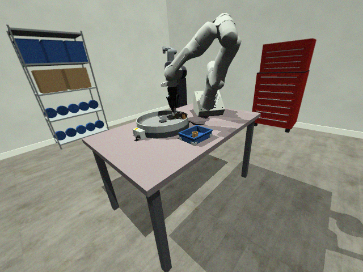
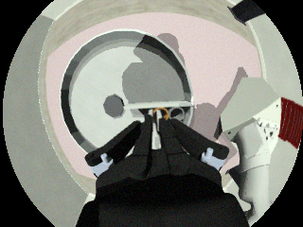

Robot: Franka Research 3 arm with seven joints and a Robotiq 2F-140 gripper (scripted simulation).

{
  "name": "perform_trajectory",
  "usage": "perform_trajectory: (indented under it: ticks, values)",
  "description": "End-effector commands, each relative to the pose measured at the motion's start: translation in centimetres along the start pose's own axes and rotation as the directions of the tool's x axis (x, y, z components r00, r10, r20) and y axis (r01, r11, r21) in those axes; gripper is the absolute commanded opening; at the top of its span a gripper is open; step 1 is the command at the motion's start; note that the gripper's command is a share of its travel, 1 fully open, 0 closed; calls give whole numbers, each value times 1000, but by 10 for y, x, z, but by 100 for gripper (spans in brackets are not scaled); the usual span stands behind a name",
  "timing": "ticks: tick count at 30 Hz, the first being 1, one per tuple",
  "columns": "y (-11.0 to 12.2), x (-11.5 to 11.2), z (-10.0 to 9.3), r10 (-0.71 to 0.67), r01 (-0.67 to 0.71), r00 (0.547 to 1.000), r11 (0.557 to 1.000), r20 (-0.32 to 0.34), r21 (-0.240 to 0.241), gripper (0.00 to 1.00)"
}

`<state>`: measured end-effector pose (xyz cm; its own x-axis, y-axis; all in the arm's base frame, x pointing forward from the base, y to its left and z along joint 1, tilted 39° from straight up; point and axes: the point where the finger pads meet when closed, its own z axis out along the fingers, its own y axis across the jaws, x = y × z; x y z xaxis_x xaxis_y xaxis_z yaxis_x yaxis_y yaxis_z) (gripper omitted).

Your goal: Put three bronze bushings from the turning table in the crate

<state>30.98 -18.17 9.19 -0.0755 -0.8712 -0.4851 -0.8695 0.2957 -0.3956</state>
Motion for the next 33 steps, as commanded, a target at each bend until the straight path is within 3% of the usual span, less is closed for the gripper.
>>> perform_trajectory:
  ticks: [1,9,16,25,33]
  values:
    - [1,0,1,-2,2,1000,1000,-1,-1,0]
    - [1,0,-4,-2,2,1000,1000,-1,-1,0]
    - [1,0,-20,-2,2,1000,1000,-1,-1,0]
    - [1,0,-61,-2,2,1000,1000,-1,-1,0]
    - [1,0,-68,-2,2,1000,1000,-1,-1,0]
